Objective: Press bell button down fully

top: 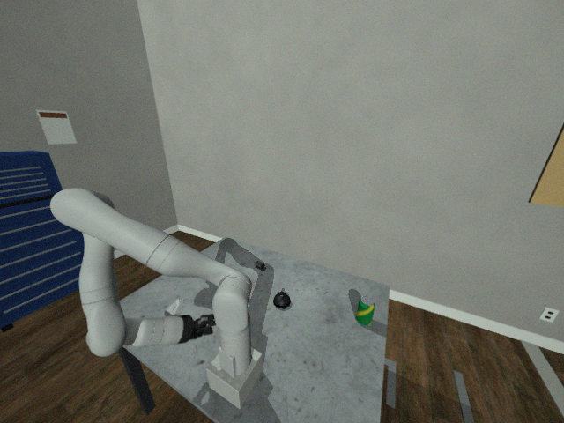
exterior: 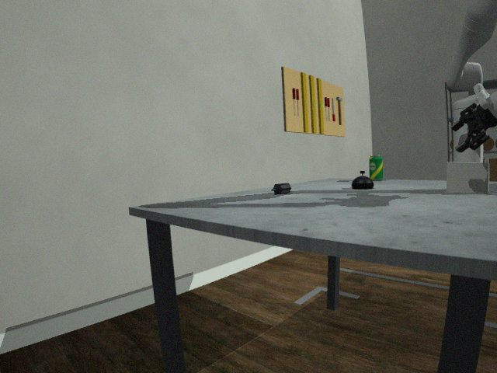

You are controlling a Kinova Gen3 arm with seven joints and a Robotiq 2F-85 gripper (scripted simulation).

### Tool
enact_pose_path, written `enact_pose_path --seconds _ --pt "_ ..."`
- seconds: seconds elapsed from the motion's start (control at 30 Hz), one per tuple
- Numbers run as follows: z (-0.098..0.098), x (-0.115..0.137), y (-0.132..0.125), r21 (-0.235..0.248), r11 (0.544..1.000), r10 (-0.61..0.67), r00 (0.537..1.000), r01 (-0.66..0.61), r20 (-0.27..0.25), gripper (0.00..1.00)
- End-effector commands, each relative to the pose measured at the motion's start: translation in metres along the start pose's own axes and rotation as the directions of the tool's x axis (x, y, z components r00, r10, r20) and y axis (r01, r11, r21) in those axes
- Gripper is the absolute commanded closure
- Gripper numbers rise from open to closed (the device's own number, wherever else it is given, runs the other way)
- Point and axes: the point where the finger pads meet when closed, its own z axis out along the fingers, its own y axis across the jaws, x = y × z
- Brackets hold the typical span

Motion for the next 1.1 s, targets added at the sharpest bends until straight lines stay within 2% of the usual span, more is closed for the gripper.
enact_pose_path --seconds 0.0,0.73,1.07 --pt "-0.0001 0.0002 0.0001 0.000 1.000 0.000 1.000 0.000 0.000 0.00" --pt "0.0000 0.0001 -0.0002 0.000 1.000 0.000 1.000 0.000 0.004 0.00" --pt "0.0015 -0.0007 -0.0037 -0.002 1.000 -0.008 0.998 0.008 0.060 0.00"
